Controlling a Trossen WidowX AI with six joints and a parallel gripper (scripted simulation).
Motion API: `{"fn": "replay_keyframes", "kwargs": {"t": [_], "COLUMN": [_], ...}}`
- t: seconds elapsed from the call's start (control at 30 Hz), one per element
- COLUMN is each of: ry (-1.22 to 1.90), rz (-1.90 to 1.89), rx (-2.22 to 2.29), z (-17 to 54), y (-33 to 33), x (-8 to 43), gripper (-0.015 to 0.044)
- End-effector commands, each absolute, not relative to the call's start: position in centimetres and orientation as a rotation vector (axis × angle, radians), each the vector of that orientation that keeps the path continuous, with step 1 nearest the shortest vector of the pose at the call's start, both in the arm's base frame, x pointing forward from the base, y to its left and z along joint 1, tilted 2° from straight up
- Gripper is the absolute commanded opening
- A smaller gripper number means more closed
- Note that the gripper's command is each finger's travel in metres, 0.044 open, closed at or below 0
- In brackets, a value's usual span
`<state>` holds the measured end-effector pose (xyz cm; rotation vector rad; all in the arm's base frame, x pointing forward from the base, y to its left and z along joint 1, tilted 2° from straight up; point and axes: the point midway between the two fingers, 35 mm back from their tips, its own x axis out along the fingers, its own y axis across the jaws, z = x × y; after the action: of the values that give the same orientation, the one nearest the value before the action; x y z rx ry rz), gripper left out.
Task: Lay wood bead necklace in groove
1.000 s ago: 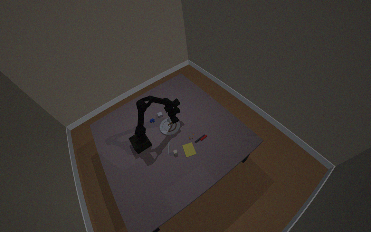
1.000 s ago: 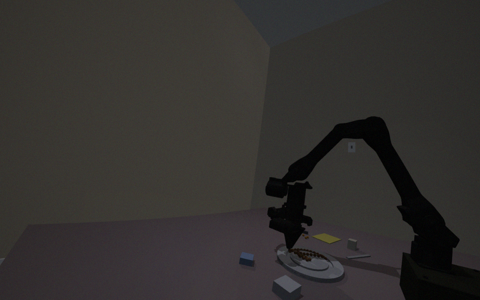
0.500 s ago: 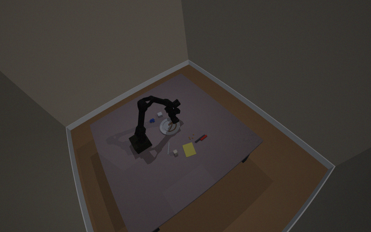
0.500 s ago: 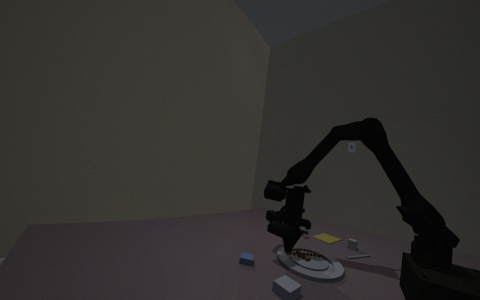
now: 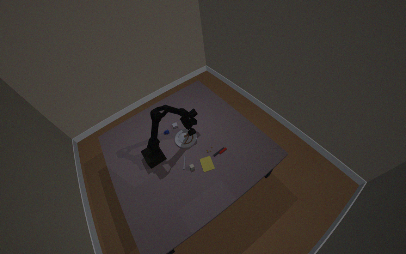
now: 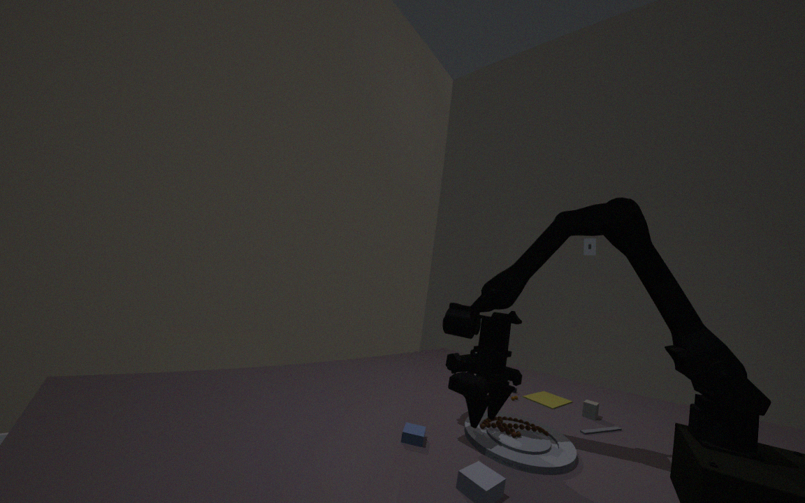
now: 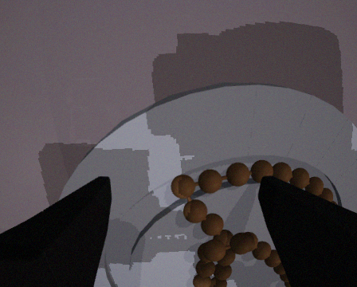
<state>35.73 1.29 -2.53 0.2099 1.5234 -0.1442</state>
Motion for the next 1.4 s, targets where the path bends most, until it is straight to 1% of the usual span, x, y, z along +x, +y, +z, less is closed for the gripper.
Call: {"fn": "replay_keyframes", "kwargs": {"t": [0.0, 0.07, 1.0, 1.1, 1.37], "ry": [1.527, 1.531, 1.533, 1.536, 1.535], "rz": [-0.146, -0.148, -0.149, -0.1, 0.169], "rx": [0.212, 0.214, 0.215, 0.162, -0.122], "z": [-2.1, -1.5, -1.3, -1.0, 0.1], "y": [1.3, 1.3, 1.2, 0.6, -2.6], "x": [35.6, 35.5, 35.5, 34.6, 29.5], "gripper": [0.0394, 0.044, 0.044, 0.0361, 0.0151]}}
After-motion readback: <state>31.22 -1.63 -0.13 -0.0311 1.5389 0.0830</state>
